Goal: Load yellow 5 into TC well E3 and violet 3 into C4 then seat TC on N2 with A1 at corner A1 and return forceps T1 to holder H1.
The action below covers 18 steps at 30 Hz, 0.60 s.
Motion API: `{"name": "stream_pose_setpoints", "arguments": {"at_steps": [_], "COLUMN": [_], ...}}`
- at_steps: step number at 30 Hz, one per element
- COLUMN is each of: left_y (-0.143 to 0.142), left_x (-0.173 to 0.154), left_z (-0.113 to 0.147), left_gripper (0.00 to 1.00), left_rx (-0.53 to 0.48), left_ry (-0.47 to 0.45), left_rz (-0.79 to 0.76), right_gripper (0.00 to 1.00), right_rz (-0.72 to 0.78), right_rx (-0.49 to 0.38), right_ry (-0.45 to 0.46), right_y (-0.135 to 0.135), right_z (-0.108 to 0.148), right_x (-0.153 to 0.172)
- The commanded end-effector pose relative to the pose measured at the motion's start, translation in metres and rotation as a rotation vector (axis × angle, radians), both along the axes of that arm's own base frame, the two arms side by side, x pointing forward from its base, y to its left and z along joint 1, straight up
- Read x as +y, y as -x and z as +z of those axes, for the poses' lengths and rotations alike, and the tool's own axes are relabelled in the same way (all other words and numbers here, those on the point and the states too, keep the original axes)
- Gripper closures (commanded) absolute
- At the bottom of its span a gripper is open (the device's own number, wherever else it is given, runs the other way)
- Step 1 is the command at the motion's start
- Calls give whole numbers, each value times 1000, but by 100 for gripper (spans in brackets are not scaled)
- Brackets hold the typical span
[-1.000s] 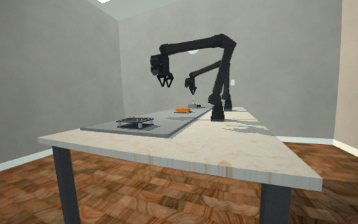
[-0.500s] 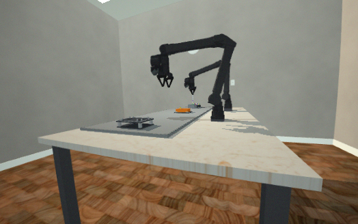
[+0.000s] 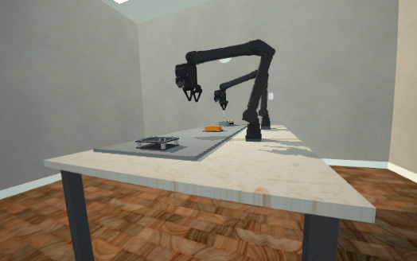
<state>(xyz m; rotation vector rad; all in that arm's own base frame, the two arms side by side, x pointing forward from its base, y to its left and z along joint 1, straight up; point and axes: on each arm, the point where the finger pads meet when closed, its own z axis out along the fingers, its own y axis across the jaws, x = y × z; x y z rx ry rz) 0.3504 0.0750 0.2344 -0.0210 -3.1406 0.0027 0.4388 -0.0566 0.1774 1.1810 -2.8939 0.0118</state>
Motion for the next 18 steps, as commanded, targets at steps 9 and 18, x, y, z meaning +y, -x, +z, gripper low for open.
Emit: {"name": "stream_pose_setpoints", "arguments": {"at_steps": [9, 18], "left_y": [-9, -9], "left_x": [2, 2], "left_z": [14, 14], "left_gripper": [0, 0], "left_rx": [-36, -36], "left_ry": [-9, -9], "left_rz": [-1, -1], "right_gripper": [91, 91], "right_rz": [-9, -9], "right_rx": [-46, -45], "right_ry": [2, 0], "right_y": [-2, -2], "right_z": [13, 13], "right_x": [20, 35]}}
